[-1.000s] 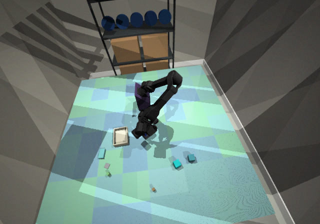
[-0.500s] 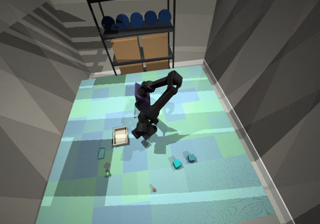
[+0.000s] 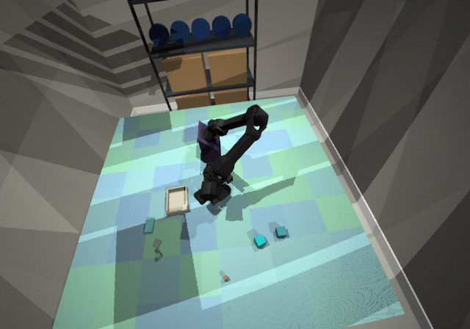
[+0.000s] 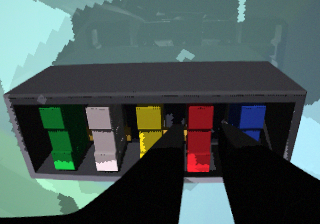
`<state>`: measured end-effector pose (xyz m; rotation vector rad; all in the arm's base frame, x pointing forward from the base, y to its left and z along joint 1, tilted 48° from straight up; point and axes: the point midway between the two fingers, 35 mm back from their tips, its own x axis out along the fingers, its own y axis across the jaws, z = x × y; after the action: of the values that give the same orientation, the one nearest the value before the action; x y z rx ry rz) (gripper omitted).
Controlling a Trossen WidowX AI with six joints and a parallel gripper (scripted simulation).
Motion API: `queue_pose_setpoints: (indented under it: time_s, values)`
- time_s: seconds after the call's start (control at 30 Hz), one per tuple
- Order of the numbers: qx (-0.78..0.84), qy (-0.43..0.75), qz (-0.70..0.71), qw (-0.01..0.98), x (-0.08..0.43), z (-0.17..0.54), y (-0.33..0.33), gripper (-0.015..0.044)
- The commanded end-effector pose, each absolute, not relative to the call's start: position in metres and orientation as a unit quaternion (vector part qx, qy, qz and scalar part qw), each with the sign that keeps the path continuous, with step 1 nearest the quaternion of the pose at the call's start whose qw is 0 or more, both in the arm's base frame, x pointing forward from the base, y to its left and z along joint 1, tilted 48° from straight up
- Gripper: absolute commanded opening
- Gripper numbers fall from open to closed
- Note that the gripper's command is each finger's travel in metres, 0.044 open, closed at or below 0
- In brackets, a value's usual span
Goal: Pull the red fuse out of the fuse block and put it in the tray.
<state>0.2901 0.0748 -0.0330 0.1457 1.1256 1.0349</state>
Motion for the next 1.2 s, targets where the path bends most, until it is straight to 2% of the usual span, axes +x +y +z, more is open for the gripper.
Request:
queue_pose_setpoints:
  time_s: [0.0, 0.3, 1.17]
  values:
    - [0.066, 0.509, 0.468, 0.719, 0.2902, -0.033, 0.0747, 0.0056]
    - [0.066, 0.509, 0.468, 0.719, 0.2902, -0.033, 0.0747, 0.0]
    - [0.066, 0.51, 0.468, 0.719, 0.2902, -0.0261, 0.0664, 0.0]
